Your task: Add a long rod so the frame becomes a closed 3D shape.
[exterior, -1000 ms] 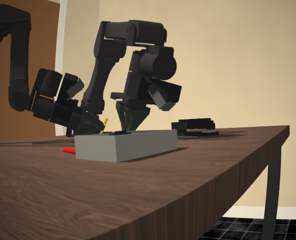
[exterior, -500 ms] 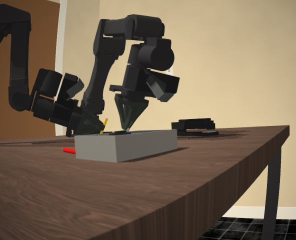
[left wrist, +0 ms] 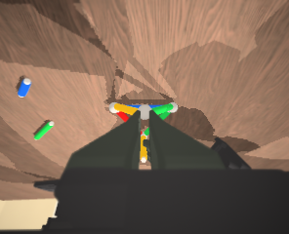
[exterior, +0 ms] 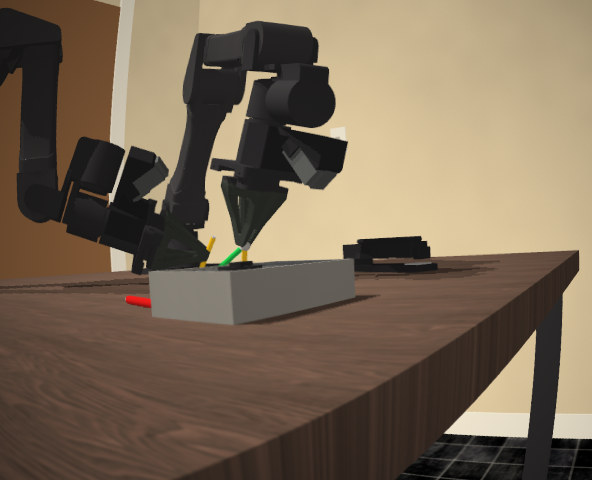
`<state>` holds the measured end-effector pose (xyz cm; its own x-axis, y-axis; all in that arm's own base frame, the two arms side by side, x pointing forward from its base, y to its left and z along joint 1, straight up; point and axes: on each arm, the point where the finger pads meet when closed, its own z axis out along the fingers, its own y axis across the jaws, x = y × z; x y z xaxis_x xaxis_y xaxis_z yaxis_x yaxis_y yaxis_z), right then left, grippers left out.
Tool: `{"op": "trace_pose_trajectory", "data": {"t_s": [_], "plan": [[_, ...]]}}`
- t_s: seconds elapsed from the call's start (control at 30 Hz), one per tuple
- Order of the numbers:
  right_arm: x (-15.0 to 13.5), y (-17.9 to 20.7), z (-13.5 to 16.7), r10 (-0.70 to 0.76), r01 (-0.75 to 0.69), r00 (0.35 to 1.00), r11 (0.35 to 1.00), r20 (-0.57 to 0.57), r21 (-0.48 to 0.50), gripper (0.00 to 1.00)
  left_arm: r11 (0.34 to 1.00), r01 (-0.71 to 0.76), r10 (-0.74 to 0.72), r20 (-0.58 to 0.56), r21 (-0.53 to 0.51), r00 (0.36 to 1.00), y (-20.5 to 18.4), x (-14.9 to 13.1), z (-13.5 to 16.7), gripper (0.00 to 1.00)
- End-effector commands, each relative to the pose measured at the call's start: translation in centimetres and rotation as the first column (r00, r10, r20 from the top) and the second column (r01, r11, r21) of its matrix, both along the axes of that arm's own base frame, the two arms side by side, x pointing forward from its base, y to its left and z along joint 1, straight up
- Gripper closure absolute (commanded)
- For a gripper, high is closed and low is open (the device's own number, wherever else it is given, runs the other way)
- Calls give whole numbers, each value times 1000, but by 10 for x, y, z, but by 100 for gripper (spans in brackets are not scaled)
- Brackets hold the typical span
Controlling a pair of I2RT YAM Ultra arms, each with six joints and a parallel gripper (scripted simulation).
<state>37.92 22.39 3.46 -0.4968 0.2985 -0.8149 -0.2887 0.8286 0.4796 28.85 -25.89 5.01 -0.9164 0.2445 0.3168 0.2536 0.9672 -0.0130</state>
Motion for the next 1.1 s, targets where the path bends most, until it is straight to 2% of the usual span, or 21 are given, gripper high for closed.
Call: {"op": "trace_pose_trajectory", "data": {"t_s": [0.0,0.6,0.77,1.07], "plan": [[1,-3,2,-16,16,1000,1000,10,-1,100,1000,-6,6,-1,-14,1000,0,-5,13,100],[1,-3,2,-16,16,1000,1000,10,-1,100,1000,2,-2,-33,13,999,7,-31,20,100],[1,-3,2,-16,16,1000,1000,10,-1,100,1000,-1,1,-5,-11,1000,4,-30,19,100],[1,-3,2,-16,16,1000,1000,10,-1,100,1000,-3,3,-38,18,999,9,-39,23,100]]}}
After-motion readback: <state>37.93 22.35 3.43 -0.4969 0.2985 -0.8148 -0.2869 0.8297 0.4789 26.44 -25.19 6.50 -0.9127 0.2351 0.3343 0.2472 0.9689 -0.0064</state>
